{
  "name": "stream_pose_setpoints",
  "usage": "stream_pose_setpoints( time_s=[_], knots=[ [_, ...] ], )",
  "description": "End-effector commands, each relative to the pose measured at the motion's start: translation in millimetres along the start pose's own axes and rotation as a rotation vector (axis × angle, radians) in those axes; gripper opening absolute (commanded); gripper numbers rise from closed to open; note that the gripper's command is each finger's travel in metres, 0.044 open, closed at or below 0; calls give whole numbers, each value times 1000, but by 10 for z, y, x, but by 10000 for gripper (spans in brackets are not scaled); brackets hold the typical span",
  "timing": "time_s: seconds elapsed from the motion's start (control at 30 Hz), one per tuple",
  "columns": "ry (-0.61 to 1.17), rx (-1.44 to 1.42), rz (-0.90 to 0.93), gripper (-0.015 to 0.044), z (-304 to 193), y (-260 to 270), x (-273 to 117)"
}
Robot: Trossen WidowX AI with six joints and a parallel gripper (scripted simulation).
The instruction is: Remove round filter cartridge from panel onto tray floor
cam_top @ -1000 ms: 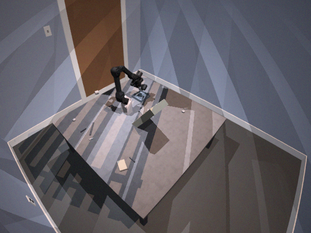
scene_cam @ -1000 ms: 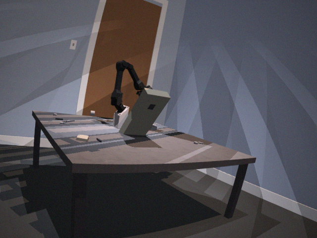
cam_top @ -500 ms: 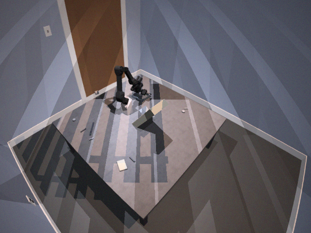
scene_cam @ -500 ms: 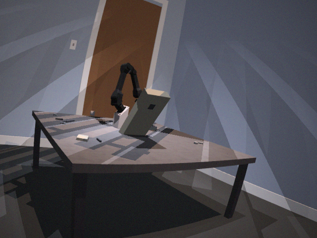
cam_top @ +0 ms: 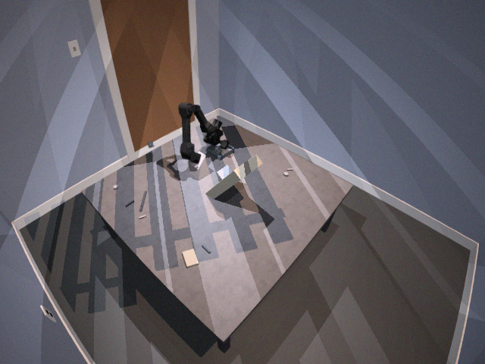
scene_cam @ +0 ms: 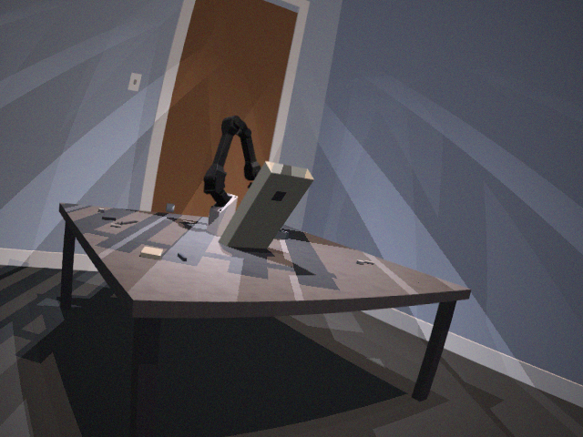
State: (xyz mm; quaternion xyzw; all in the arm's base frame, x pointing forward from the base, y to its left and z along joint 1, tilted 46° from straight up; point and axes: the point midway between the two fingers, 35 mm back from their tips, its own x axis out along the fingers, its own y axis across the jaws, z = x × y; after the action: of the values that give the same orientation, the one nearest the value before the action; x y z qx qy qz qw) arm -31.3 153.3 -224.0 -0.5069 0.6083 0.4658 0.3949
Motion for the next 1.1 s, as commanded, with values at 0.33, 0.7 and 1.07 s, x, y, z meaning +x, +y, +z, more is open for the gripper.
stream_pose_setpoints(
  time_s=[0.33, 0.7, 1.07],
  knots=[
    [-1, 0, -1, 440, 344, -6, -592],
    [-8, 4, 4, 440, 321, 6, -516],
    [-8, 4, 4, 440, 321, 6, -516]
  ],
)
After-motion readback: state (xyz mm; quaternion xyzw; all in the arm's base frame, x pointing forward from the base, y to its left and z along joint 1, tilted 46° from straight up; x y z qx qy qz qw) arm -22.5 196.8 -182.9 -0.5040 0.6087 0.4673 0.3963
